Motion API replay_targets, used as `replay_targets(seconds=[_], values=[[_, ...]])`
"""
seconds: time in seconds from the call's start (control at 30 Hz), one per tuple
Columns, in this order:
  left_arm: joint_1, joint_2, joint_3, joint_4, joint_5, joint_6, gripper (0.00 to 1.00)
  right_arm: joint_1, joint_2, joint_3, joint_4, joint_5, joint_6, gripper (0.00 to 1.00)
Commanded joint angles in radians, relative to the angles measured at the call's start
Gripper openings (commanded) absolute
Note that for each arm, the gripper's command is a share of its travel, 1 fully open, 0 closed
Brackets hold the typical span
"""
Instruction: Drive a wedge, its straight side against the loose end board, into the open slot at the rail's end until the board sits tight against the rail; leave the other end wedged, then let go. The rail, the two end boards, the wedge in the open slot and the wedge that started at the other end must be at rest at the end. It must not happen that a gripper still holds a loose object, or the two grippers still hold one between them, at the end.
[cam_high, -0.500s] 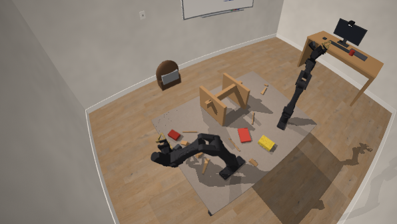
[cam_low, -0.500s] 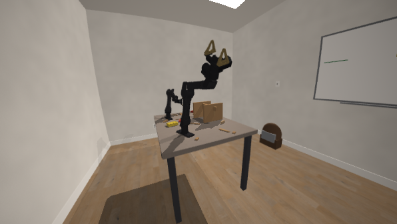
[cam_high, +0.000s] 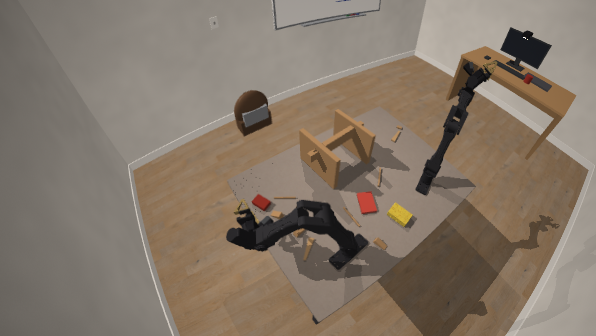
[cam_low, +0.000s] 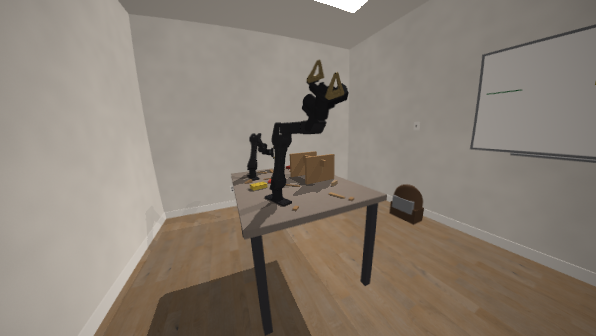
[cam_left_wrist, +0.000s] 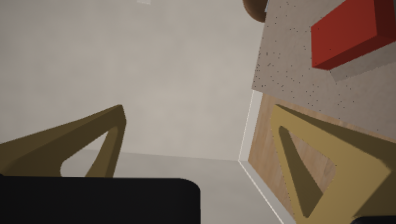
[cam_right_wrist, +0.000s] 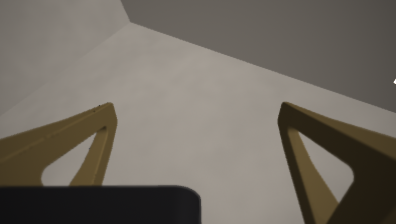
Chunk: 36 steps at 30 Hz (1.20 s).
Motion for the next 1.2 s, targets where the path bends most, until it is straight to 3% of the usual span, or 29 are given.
replay_targets(seconds=[0.0,0.23,0.37,0.47,0.7,1.17], values=[[0.0,-0.015,0.01,-0.012,0.009,-0.009,1.0,0.0,-0.023,0.021,0.017,-0.002,0.006,1.0],[-0.017,-0.044,-0.022,-0.02,-0.016,-0.028,1.0,0.021,-0.037,-0.017,-0.006,-0.012,0.029,1.0],[-0.022,-0.048,0.017,-0.016,-0.018,-0.047,1.0,0.03,-0.043,-0.034,-0.006,-0.014,0.039,1.0],[-0.026,-0.05,0.005,-0.018,-0.026,-0.054,1.0,0.035,-0.054,0.014,-0.006,-0.017,0.047,1.0],[-0.033,-0.064,-0.016,-0.021,-0.028,-0.063,1.0,0.049,-0.053,-0.039,-0.006,-0.017,0.054,1.0],[-0.051,-0.078,-0.015,-0.03,-0.068,-0.111,1.0,0.082,-0.072,-0.026,-0.041,-0.03,0.094,1.0]])
